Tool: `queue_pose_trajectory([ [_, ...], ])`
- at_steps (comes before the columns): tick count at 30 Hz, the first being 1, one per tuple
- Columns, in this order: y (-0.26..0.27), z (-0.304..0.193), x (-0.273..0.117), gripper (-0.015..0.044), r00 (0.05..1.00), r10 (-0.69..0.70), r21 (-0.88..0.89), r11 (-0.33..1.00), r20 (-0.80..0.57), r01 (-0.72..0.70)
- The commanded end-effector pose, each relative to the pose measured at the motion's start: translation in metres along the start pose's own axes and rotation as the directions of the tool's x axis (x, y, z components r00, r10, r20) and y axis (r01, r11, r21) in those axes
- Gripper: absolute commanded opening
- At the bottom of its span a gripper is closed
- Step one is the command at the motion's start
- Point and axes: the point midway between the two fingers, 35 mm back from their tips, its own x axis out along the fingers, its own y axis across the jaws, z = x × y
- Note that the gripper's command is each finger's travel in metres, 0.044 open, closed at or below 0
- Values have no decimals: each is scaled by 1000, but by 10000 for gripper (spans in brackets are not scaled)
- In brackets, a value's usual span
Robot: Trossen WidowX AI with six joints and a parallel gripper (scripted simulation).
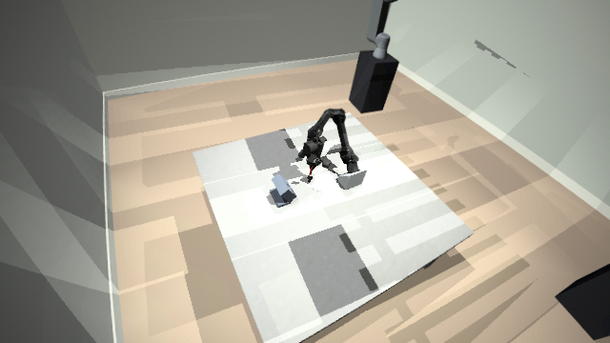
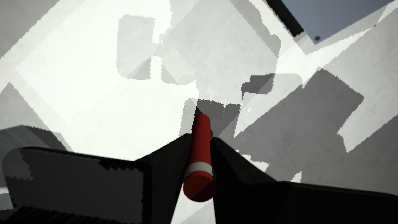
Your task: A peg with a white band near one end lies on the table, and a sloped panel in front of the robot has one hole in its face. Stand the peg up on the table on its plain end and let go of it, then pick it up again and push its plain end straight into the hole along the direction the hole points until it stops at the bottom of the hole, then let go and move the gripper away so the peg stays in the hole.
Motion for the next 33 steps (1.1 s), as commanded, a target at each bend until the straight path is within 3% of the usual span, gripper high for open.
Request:
queue_pose_trajectory([
  [1, 2, 3, 2, 0, 1000, -15, -13, 1000, 21, 15],
  [33, 6, 29, 6, 0, 974, -114, -45, 991, 198, 125],
])
